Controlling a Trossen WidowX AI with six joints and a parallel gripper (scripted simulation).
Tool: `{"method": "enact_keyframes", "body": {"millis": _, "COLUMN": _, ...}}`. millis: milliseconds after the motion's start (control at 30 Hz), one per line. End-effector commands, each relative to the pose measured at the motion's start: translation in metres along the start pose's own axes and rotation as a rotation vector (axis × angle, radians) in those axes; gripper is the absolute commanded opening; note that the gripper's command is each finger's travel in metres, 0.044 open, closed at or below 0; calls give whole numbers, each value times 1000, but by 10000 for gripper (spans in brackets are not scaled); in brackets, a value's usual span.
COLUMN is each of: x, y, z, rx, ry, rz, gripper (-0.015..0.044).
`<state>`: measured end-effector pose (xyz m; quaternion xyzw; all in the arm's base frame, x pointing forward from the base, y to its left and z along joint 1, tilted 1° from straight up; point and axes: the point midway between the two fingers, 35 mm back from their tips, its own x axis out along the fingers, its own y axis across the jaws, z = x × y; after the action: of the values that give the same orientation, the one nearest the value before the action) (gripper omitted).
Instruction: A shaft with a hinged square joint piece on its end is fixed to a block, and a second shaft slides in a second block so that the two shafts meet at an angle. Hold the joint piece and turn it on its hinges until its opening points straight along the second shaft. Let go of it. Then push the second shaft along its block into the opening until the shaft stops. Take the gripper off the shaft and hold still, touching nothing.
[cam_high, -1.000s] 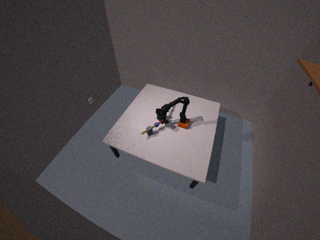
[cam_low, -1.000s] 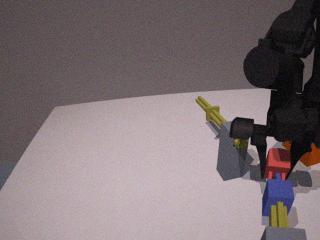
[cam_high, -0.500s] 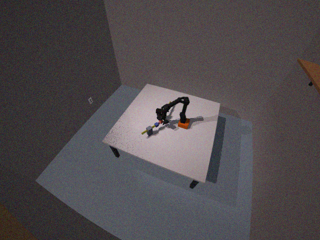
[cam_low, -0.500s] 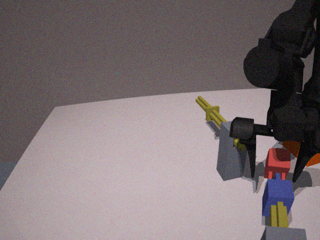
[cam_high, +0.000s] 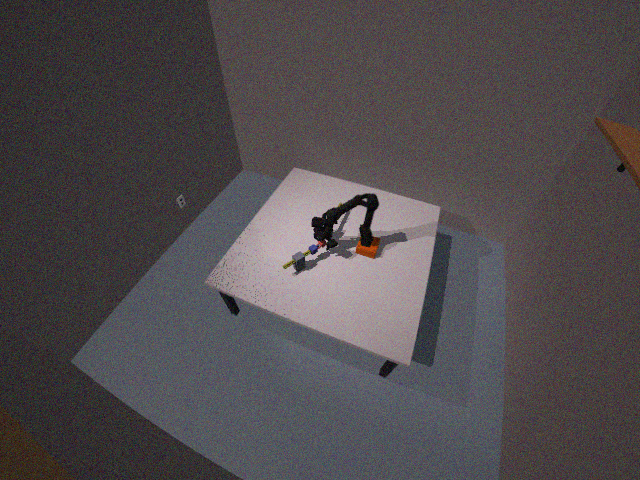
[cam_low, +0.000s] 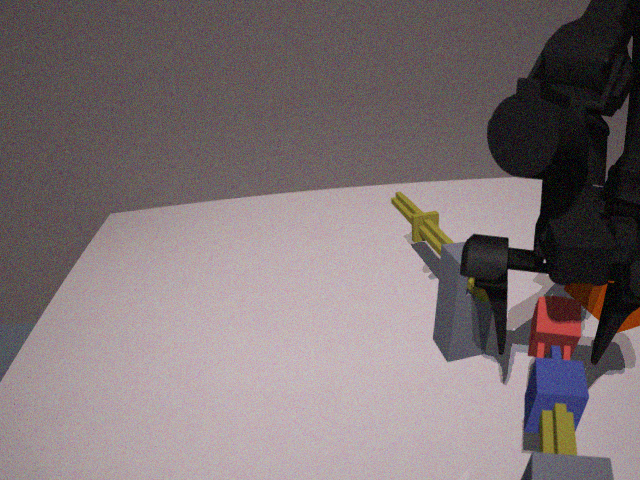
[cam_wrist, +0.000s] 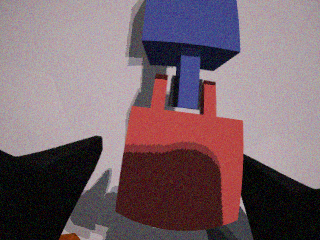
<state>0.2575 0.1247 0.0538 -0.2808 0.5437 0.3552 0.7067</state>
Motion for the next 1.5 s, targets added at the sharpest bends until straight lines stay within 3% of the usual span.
{"method": "enact_keyframes", "body": {"millis": 0, "x": -3, "y": -1, "z": 3, "rx": 8, "ry": 66, "rz": 1, "gripper": 440}}
{"method": "enact_keyframes", "body": {"millis": 400, "x": -26, "y": 0, "z": 11, "rx": -3, "ry": 442, "rz": -9, "gripper": 440}}
{"method": "enact_keyframes", "body": {"millis": 833, "x": -28, "y": 1, "z": 9, "rx": 9, "ry": 437, "rz": -8, "gripper": 440}}
{"method": "enact_keyframes", "body": {"millis": 1467, "x": -121, "y": -1, "z": 33, "rx": 618, "ry": 276, "rz": -94, "gripper": 440}}
